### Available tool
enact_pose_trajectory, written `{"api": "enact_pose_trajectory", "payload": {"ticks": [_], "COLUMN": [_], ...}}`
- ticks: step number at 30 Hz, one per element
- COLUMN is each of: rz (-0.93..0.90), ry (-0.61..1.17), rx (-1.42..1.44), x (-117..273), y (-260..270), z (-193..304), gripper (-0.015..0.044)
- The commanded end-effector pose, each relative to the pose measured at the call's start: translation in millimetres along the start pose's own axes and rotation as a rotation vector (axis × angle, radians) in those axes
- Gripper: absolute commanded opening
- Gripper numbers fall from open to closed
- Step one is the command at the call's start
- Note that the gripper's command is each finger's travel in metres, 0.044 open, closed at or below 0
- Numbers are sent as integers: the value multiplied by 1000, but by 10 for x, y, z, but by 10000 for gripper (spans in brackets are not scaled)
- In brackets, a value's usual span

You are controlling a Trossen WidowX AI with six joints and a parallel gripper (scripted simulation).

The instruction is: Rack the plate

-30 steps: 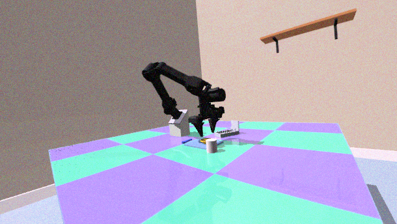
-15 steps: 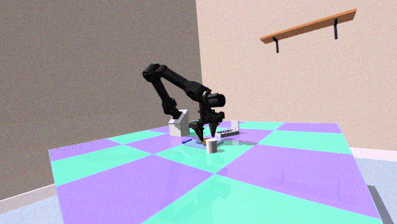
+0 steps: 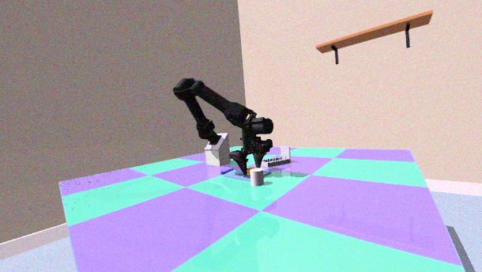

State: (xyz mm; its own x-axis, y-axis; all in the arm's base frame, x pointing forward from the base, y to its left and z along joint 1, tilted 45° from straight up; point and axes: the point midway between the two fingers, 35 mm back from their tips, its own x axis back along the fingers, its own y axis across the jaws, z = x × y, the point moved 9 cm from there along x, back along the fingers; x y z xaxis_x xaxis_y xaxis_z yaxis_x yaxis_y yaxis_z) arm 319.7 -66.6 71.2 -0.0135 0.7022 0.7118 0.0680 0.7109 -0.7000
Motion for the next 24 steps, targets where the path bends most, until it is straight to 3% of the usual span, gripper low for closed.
{"api": "enact_pose_trajectory", "payload": {"ticks": [1, 11, 22, 24], "rz": [5, 5, -12, -14], "ry": [0, 0, -1, -1], "rx": [3, 3, 3, 3], "x": [-7, -7, 468, 580], "y": [-1, -1, 42, 51], "z": [3, 3, -105, -122], "gripper": [377, 310, 21, 0]}}
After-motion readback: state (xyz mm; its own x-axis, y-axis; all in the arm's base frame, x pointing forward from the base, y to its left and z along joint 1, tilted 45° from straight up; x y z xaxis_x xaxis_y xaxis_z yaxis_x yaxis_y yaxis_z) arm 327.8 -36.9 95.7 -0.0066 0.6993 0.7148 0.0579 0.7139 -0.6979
